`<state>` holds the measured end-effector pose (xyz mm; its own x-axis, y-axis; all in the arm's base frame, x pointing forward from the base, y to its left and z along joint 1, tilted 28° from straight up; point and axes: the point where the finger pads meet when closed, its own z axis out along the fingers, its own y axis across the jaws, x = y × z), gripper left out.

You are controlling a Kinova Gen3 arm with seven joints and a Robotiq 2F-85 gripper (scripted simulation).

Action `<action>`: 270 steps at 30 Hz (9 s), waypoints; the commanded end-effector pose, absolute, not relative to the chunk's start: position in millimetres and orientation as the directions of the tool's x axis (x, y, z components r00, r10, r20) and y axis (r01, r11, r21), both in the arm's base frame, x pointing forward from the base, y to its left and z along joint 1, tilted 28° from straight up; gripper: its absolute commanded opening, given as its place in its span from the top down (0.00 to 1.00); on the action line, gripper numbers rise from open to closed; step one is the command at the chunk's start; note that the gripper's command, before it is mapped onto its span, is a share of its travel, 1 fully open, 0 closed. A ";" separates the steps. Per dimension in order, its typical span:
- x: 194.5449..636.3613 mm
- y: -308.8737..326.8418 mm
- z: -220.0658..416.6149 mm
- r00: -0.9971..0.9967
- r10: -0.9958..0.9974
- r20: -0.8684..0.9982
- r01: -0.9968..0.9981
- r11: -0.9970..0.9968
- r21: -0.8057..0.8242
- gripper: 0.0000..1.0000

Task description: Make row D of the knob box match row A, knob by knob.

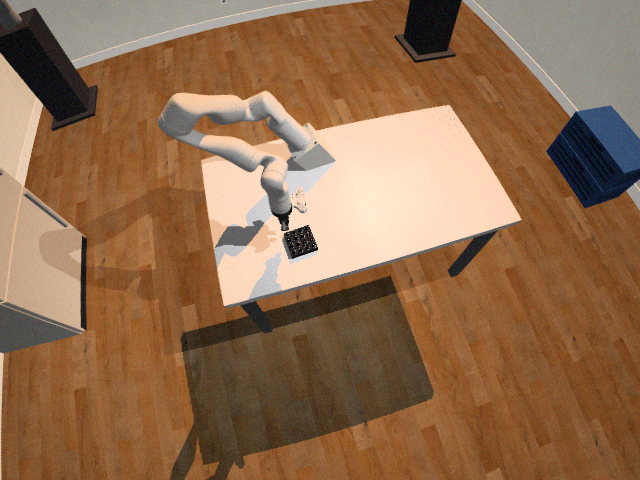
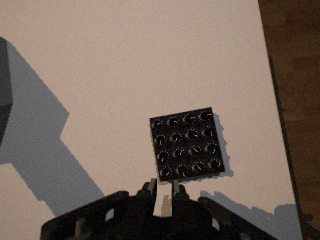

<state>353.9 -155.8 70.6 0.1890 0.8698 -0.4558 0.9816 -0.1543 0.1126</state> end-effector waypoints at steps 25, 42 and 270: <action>354.4 -155.5 70.9 0.189 0.870 -0.456 0.982 -0.153 0.114 0.81; 354.8 -159.6 63.8 0.189 0.870 -0.456 0.982 -0.154 0.113 0.81; 356.9 -183.2 21.2 -0.242 0.854 -0.461 0.970 0.227 -0.089 0.92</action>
<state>357.0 -183.2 21.5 -0.2417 0.8535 -0.4616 0.9699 0.2268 -0.0885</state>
